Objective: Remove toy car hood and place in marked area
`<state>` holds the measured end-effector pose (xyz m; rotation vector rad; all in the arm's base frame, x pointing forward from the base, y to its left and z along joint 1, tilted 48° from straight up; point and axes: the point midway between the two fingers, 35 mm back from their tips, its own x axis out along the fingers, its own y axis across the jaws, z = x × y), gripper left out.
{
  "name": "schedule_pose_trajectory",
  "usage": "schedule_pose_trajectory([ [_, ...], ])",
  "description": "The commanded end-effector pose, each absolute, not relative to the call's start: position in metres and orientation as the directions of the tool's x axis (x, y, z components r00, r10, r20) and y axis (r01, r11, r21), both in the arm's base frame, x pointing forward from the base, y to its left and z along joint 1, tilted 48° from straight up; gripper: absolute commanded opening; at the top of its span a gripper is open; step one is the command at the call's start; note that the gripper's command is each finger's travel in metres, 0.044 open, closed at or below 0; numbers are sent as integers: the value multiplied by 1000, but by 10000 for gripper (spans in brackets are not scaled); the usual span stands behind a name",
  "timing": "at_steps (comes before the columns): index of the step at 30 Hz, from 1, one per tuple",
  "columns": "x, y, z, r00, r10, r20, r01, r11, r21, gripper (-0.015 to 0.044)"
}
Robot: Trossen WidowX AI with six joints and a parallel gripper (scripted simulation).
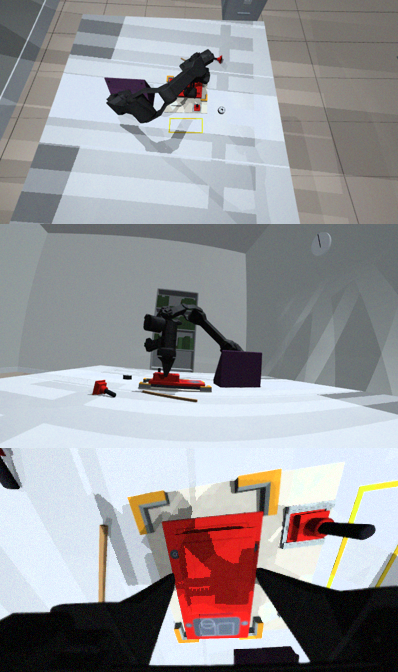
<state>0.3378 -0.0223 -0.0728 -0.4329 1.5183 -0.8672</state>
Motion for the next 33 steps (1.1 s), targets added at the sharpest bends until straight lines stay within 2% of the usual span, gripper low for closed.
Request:
schedule_pose_trajectory([
  [1,336,-26,-75,-160,-721,-674,212,642,-737,440],
  [13,335,-30,-78,-160,-721,-674,212,642,-737,440],
  [17,337,-27,-77,-158,-718,-678,220,644,-733,335],
  [26,337,-27,-77,-158,-718,-678,220,644,-733,275],
  [33,337,-25,-75,-158,-718,-678,220,644,-733,91],
])
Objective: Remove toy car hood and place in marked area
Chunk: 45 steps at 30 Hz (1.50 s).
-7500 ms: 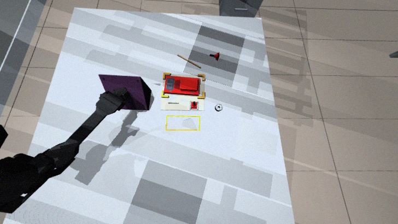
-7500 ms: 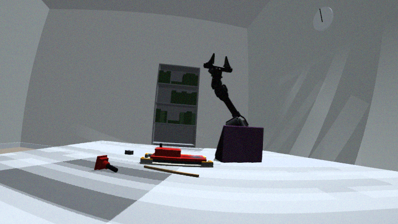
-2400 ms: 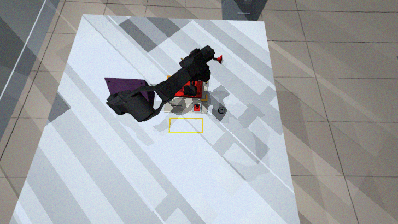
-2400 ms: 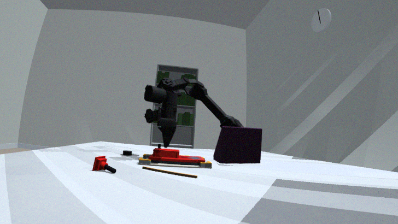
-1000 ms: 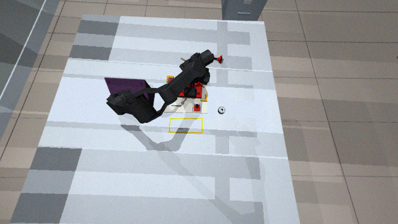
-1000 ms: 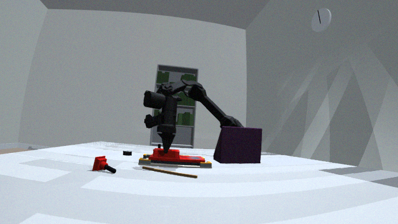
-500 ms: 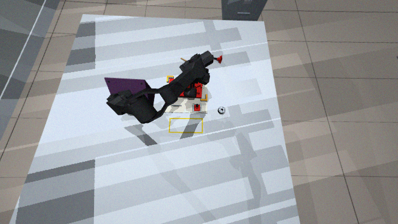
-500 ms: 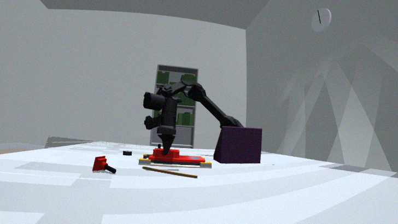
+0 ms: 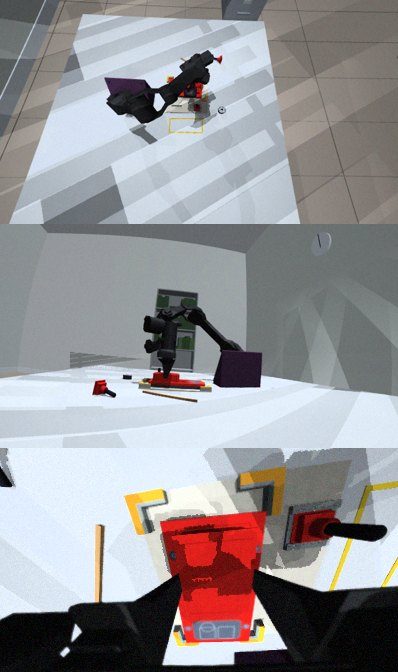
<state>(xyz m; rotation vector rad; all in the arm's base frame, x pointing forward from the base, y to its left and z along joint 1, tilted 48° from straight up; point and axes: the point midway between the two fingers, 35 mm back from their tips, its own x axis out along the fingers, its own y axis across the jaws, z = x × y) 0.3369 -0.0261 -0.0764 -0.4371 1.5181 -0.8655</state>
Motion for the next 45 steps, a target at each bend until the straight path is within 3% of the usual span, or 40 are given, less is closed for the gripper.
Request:
schedule_pose_trajectory([
  [1,337,-24,-75,-158,-718,-678,220,644,-733,65],
  [4,338,-23,-73,-157,-718,-678,220,644,-733,0],
  [45,346,10,-43,-157,-716,-680,219,646,-731,0],
])
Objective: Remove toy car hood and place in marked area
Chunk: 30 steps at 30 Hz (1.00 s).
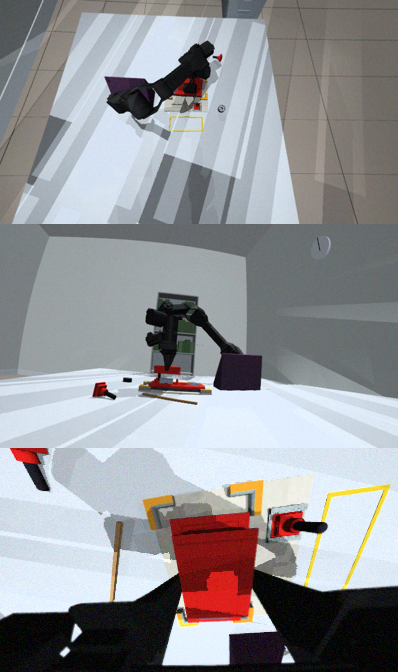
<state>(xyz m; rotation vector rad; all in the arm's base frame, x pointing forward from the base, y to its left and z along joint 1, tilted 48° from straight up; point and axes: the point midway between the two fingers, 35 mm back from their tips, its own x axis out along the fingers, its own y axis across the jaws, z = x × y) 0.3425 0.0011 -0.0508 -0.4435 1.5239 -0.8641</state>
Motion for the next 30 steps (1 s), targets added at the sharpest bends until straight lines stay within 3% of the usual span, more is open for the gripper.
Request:
schedule_pose_trajectory([
  [1,346,13,-41,-157,-716,-680,219,646,-731,0],
  [7,348,26,-28,-157,-716,-680,219,647,-731,0],
  [30,341,-33,38,-152,-712,-685,210,654,-726,0],
])
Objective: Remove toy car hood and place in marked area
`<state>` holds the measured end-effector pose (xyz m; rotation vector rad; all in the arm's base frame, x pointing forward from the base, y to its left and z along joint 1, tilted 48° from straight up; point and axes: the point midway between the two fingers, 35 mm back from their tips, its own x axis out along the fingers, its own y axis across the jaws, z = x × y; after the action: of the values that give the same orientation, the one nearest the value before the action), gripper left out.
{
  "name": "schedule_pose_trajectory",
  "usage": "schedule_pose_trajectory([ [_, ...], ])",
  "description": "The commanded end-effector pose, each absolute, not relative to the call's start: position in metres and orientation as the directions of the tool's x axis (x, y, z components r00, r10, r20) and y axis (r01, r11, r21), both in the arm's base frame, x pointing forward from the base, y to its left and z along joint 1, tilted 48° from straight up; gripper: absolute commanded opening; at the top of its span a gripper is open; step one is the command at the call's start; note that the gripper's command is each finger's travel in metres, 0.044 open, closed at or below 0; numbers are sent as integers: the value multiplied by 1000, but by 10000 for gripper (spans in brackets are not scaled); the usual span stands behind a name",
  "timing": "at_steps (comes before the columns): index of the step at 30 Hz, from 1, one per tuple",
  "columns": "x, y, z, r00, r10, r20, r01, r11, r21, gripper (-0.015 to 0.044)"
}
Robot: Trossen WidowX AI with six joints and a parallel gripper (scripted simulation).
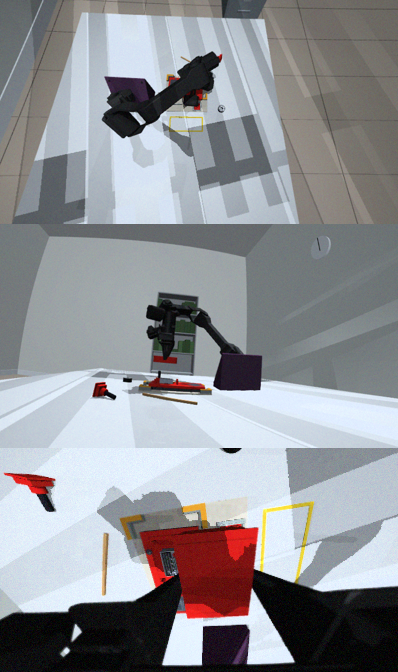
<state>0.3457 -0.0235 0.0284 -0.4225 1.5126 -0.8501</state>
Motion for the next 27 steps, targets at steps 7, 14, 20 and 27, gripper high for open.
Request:
schedule_pose_trajectory([
  [7,335,-50,59,-153,-712,-685,211,654,-727,0],
  [14,326,-67,79,-154,-714,-683,211,652,-728,0],
  [20,316,-81,96,-155,-716,-681,212,649,-730,0],
  [27,303,-97,115,-158,-719,-677,212,645,-734,0],
])
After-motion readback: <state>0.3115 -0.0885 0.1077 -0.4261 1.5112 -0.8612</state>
